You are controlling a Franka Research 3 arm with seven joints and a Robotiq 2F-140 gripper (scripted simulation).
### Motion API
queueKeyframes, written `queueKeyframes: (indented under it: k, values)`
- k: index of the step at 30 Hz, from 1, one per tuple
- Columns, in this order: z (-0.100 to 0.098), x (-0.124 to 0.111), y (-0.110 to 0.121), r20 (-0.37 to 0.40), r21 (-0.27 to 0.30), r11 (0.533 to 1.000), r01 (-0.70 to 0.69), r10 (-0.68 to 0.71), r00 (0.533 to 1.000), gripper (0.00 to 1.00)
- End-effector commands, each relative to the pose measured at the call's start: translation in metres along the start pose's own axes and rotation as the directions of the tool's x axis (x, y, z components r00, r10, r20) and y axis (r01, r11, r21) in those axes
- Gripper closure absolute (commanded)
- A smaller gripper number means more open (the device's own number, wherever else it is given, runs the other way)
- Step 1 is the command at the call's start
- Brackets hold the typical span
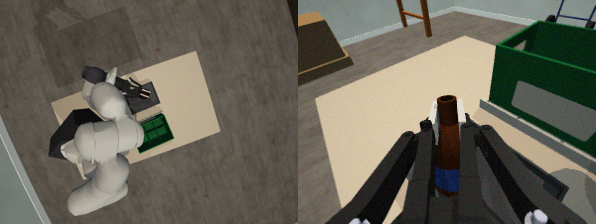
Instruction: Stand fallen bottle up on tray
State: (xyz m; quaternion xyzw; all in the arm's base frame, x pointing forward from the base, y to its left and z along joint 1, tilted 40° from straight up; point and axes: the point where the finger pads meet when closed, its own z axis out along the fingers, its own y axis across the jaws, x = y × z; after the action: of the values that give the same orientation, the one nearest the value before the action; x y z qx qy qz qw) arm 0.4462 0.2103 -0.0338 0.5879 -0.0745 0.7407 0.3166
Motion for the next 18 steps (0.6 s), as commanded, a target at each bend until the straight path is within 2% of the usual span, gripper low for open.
queueKeyframes:
  k: [1,18]
  values:
    - [0.0016,-0.0022,-0.0027,0.0,0.003,1.0,-0.015,0.015,1.0,1.0]
    - [0.0048,-0.0109,-0.0028,0.0,0.003,1.0,-0.015,0.015,1.0,1.0]
